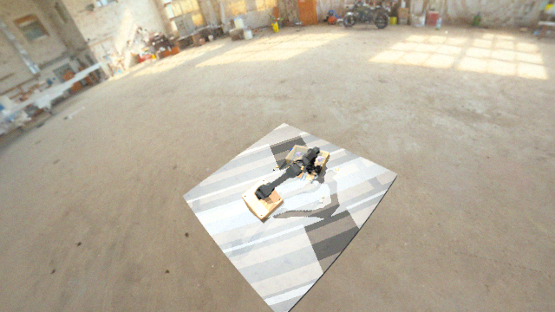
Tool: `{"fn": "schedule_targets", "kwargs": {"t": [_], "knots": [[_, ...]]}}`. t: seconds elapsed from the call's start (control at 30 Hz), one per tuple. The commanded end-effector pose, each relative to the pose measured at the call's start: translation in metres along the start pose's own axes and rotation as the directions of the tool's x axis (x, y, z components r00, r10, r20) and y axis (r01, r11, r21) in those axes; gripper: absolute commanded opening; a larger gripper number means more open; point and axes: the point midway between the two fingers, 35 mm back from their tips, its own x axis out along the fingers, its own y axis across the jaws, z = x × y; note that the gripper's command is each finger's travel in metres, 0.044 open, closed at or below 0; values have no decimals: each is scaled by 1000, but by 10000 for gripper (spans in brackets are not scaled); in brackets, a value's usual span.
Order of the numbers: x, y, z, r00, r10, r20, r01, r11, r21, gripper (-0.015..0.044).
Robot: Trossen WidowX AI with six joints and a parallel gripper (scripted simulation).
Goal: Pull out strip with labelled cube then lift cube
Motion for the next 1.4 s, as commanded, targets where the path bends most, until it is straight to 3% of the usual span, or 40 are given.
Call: {"fn": "schedule_targets", "kwargs": {"t": [0.0,0.5,1.37], "knots": [[9,4,-2,1000,7,-9,-7,1000,-11,0],[33,4,-5,1000,5,-9,-5,1000,-11,0],[34,4,-6,1000,4,-9,-5,1000,-11,0]]}}
